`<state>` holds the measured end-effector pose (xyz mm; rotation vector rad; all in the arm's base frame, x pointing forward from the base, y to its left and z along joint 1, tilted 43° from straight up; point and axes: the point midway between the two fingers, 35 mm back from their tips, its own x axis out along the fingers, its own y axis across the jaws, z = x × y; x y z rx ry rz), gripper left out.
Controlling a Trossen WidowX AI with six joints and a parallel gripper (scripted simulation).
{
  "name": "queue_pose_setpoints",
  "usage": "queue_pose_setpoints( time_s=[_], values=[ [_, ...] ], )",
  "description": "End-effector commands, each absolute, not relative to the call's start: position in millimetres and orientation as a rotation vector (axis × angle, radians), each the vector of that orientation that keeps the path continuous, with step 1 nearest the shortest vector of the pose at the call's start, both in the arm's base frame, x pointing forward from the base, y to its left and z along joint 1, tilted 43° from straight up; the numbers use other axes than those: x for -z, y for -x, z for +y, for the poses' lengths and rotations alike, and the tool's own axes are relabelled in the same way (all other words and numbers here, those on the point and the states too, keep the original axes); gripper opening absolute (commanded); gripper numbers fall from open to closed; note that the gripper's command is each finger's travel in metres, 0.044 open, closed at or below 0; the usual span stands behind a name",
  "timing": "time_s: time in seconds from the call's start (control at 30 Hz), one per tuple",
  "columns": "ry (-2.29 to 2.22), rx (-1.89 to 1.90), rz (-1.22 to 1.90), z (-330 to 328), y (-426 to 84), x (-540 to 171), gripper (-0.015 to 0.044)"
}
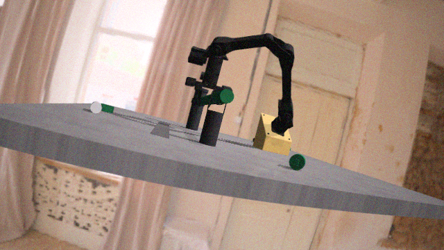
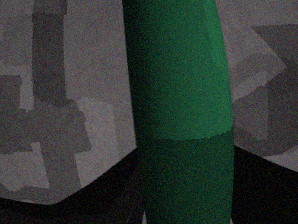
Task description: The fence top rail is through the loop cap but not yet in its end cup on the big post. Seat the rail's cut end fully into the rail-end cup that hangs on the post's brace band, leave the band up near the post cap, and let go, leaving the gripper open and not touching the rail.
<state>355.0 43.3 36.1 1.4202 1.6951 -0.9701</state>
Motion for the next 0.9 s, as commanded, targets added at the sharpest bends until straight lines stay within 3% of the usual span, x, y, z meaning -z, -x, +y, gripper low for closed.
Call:
queue_pose_setpoints(
  time_s=[0.0,0.87],
  values=[
    [-1.420,0.970,1.695,43.3,-355.0,-36.1,0.0000],
    [-1.420,0.971,1.694,30.3,-355.6,-27.0,0.0000]
  ],
)
